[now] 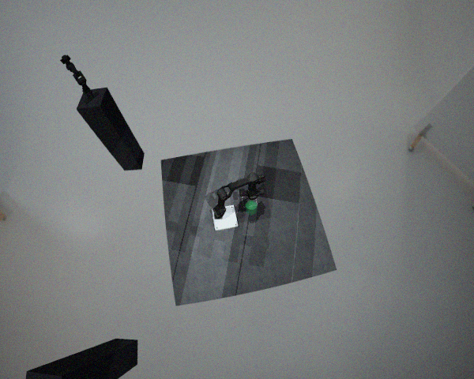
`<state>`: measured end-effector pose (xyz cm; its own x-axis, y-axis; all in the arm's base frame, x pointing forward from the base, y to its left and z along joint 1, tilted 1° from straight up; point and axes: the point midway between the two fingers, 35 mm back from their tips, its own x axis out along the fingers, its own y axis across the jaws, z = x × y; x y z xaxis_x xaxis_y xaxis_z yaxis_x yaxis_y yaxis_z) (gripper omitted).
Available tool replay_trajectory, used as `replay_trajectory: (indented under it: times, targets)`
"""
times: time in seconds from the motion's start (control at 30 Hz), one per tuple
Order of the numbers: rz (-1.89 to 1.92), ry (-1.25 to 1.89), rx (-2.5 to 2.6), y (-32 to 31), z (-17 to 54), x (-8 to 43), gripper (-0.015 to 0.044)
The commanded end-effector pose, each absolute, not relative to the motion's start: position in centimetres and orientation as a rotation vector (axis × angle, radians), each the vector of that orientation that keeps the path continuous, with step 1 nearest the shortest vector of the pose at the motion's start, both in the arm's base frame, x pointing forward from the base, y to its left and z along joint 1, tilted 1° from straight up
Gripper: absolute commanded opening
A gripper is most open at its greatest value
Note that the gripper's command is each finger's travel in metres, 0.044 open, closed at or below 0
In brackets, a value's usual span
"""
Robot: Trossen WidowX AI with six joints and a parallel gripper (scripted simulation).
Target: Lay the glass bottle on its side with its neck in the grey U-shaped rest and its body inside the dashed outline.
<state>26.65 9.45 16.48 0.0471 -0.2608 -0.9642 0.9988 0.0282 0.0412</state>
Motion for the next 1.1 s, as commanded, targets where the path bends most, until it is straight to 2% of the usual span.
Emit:
replay_trajectory:
  times: [0.0, 1.07]
  targets:
    - [-1.269, 1.001, 1.023, 10.4, 16.4, 26.6, 0.0107]
    - [-1.302, 0.935, 0.988, 12.2, 16.1, 26.4, 0.0107]
